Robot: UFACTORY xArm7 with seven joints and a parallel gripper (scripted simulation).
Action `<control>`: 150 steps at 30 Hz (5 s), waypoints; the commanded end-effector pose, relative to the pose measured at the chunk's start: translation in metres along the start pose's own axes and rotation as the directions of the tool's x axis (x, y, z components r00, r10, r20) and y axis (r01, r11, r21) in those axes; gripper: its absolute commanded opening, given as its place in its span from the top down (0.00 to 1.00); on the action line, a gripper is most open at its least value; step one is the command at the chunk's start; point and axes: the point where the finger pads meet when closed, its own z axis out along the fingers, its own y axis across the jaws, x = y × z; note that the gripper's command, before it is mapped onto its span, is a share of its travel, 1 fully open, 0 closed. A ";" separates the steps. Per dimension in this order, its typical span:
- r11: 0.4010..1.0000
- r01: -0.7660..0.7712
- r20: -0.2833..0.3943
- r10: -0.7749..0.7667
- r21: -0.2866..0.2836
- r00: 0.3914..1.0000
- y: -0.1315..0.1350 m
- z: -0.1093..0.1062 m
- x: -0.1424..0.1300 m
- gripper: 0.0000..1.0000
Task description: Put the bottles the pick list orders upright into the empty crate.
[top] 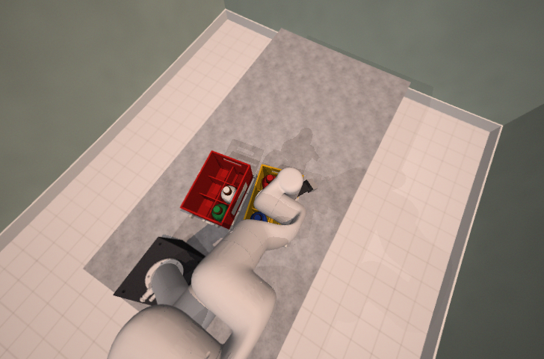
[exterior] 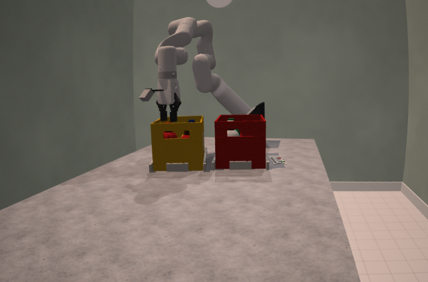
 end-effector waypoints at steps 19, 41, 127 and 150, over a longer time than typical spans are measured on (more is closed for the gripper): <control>1.000 0.001 -0.003 -0.001 0.001 1.000 -0.001 0.026 0.001 0.35; 1.000 0.001 -0.003 -0.001 0.001 1.000 -0.001 0.026 0.001 1.00; 1.000 0.001 -0.004 -0.001 0.001 1.000 -0.001 -0.044 0.001 1.00; 1.000 0.001 -0.004 -0.001 0.001 1.000 -0.001 -0.076 0.001 1.00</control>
